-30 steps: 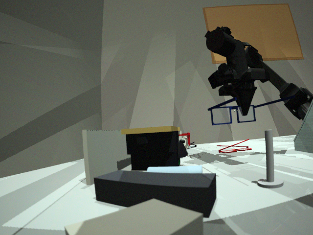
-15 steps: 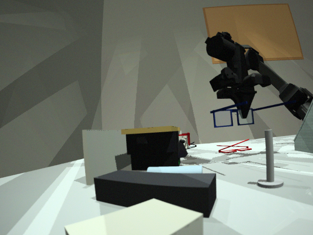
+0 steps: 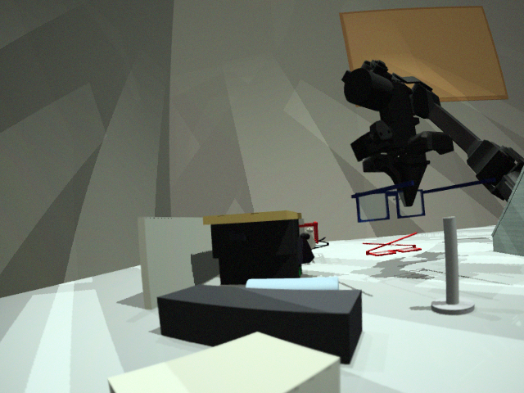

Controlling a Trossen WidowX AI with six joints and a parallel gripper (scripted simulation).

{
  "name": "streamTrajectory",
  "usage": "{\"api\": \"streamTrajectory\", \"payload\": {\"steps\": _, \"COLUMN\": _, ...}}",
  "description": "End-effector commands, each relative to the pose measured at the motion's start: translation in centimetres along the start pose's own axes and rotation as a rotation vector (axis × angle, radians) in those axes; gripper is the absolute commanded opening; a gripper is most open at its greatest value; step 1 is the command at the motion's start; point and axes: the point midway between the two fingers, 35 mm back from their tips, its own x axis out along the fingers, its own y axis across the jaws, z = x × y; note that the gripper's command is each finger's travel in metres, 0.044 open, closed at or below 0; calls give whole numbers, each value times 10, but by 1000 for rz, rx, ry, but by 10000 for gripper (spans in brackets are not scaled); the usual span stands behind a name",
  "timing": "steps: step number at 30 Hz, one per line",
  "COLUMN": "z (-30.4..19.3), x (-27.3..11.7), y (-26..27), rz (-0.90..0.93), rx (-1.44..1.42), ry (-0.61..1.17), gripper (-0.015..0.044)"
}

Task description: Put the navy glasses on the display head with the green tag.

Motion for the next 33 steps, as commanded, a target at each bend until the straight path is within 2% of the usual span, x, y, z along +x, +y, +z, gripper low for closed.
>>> {"api": "streamTrajectory", "payload": {"steps": 1, "z": 0, "x": 5, "y": -1, "rz": -4, "rx": -3, "ry": 2, "gripper": 0}}
{"api": "streamTrajectory", "payload": {"steps": 33, "z": 2, "x": 35, "y": -1, "rz": -3, "rx": -3, "ry": 1, "gripper": 0}}
